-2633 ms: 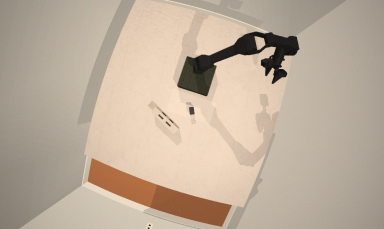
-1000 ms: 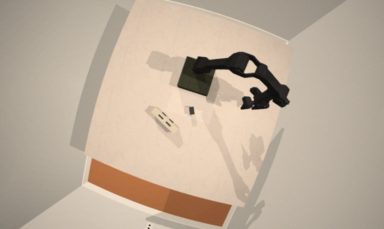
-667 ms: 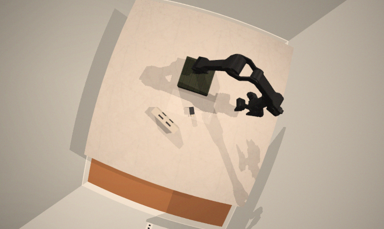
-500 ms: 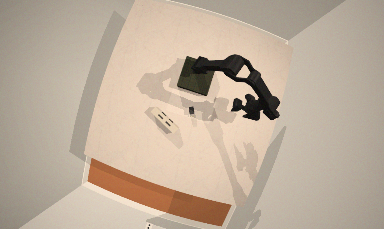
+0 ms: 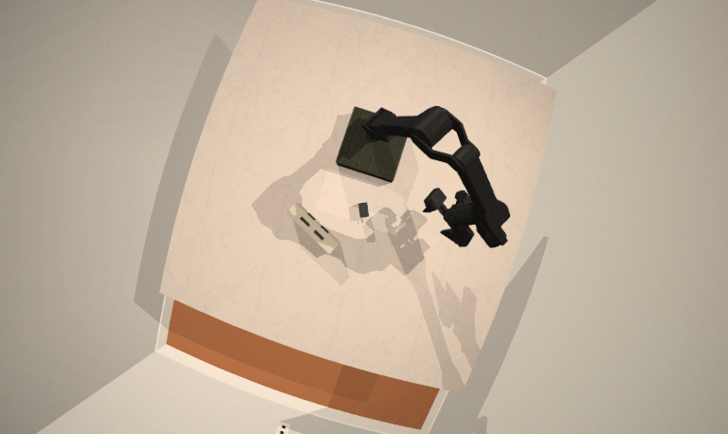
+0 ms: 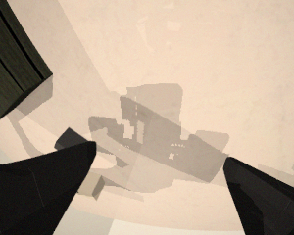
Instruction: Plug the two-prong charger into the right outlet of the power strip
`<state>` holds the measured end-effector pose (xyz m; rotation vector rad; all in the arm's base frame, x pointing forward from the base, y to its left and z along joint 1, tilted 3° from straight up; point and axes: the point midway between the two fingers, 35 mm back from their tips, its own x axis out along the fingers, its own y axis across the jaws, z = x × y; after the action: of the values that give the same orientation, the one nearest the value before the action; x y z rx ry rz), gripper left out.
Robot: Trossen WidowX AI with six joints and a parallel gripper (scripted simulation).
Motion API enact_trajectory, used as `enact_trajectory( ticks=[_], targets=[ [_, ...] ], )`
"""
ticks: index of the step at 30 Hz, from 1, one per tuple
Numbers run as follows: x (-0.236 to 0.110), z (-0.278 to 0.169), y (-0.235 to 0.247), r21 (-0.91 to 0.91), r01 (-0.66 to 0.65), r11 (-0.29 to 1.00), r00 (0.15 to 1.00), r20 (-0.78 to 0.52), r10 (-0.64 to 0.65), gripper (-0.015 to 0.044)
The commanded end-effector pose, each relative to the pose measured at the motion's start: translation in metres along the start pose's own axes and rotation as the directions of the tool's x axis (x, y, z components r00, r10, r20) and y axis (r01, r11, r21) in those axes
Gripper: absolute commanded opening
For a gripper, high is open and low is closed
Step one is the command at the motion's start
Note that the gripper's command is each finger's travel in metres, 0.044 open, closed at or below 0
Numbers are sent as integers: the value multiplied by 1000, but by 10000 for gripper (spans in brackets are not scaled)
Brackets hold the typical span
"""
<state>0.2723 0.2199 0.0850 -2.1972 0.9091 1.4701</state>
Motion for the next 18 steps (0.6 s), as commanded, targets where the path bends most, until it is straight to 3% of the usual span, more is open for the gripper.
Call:
enact_trajectory(
  ticks=[1, 18],
  targets=[
    [7, -12, 7, 132, -18, 991, 999, 34, 14, 440],
    [37, -55, 42, 586, -132, 799, 987, 150, 53, 440]
  ],
)
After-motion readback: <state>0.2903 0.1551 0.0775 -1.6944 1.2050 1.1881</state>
